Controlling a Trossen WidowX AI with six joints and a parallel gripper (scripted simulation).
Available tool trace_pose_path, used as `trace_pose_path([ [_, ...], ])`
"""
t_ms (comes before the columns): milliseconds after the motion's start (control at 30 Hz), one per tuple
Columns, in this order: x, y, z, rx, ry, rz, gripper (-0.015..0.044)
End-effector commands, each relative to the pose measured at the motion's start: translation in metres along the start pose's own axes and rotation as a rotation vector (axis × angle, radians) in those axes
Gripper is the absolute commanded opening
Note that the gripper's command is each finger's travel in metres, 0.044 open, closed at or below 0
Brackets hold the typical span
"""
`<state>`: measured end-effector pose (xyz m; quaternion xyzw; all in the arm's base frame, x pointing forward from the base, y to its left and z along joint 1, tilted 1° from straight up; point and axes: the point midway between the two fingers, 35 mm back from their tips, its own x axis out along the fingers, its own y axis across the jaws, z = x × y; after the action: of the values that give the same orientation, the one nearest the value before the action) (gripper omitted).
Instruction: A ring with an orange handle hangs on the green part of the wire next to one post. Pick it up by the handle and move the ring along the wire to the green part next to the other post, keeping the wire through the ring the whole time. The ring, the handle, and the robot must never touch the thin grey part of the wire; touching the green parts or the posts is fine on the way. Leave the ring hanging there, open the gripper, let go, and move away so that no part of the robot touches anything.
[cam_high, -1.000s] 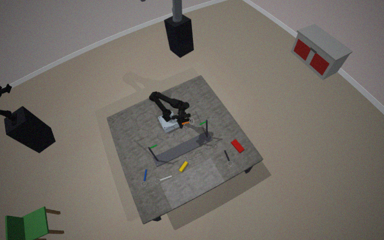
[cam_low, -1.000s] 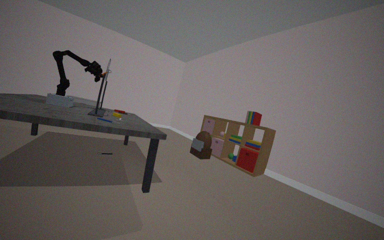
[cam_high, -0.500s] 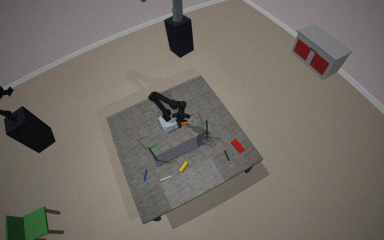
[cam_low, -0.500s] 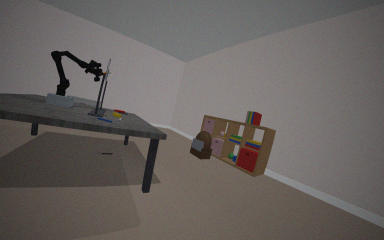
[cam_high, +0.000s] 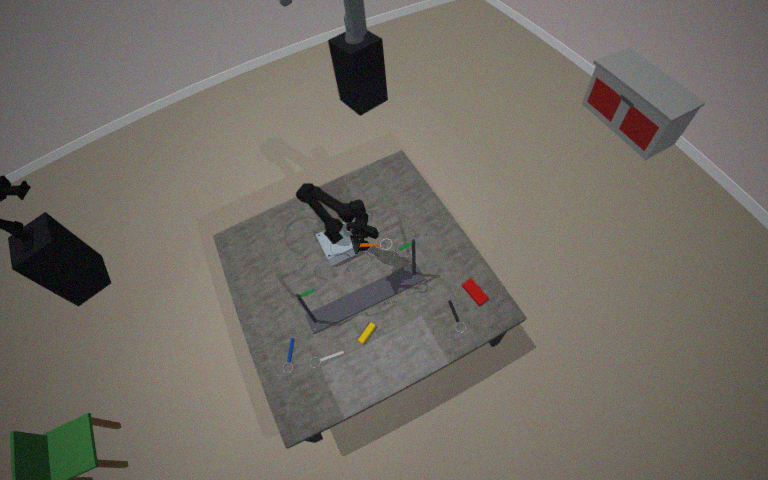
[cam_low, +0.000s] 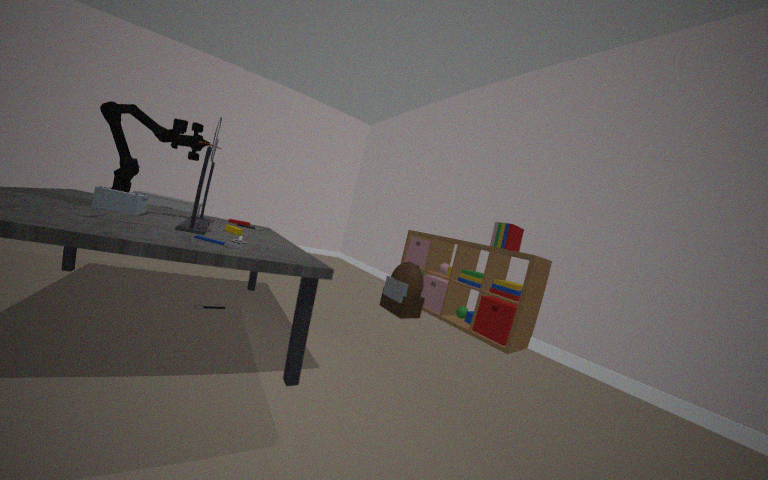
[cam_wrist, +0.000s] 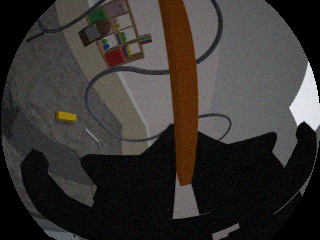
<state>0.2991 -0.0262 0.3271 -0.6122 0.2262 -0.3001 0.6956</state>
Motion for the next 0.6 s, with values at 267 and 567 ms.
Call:
trace_pose_path([
  [267,0.010,-0.016,0.001,-0.203,-0.099,-0.117,-0.0150],
  [567,0.011,-0.027,0.004,-0.358,-0.128,-0.203,-0.0150],
])
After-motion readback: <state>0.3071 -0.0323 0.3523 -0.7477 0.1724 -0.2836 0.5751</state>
